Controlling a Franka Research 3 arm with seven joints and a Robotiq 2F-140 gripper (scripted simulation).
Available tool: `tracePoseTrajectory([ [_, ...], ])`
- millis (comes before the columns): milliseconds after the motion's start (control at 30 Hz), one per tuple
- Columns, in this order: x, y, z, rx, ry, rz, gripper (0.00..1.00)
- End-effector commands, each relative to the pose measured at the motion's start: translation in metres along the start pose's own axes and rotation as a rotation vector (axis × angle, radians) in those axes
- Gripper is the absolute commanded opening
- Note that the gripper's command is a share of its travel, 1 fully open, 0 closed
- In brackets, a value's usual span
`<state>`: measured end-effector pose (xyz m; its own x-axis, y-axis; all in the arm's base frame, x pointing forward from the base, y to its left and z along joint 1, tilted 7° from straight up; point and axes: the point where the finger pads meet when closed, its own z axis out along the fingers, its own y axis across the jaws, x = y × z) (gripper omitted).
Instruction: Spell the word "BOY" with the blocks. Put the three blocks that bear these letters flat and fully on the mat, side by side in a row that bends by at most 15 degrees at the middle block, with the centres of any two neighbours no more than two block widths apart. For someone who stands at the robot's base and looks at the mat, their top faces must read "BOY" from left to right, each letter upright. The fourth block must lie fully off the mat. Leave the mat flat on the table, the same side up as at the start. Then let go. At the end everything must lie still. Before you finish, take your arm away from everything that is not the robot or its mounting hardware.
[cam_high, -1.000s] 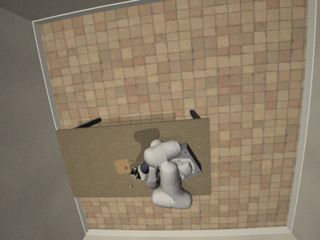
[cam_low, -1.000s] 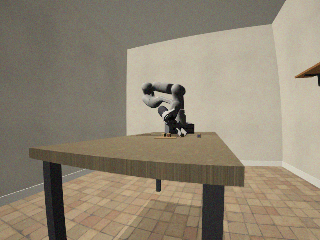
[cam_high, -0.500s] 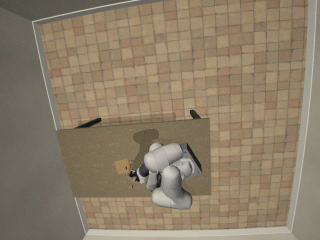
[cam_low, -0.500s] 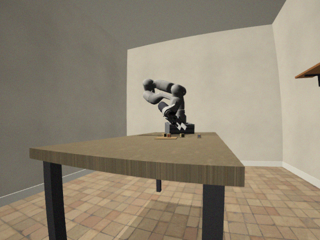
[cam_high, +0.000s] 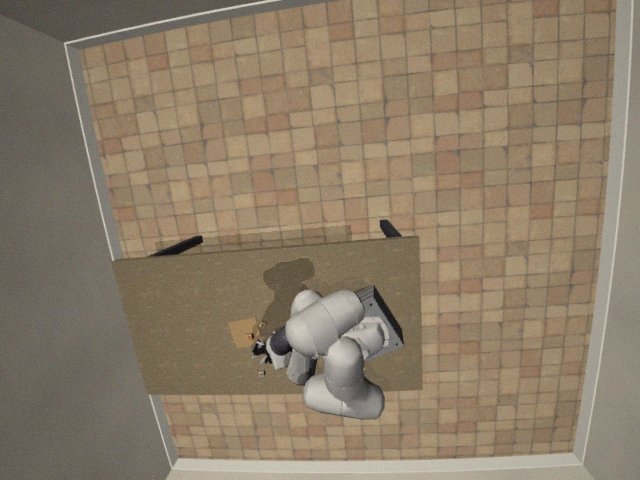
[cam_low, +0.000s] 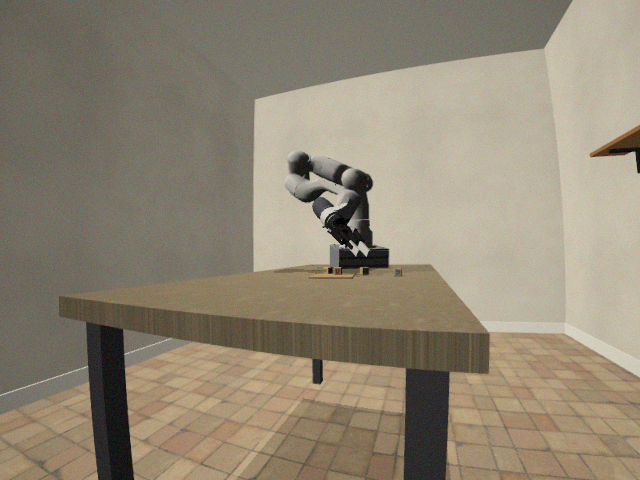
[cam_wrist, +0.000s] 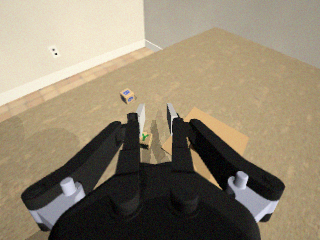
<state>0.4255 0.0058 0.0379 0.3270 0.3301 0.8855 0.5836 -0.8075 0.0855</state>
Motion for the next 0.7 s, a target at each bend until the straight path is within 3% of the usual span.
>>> tracePoseTrajectory([
  [0, 0.004, 0.012, 0.0, 0.037, -0.055, 0.037, 0.25],
  [100, 0.018, 0.03, -0.001, 0.068, -0.139, 0.027, 0.25],
  [200, 0.019, 0.031, -0.001, 0.07, -0.146, 0.026, 0.25],
  [367, 0.03, 0.041, -0.001, 0.091, -0.236, 0.022, 0.25],
  [433, 0.03, 0.041, -0.001, 0.091, -0.236, 0.022, 0.25],
  [500, 0.037, 0.045, -0.002, 0.101, -0.306, 0.021, 0.25],
  [667, 0.043, 0.045, -0.002, 0.108, -0.382, 0.022, 0.25],
])
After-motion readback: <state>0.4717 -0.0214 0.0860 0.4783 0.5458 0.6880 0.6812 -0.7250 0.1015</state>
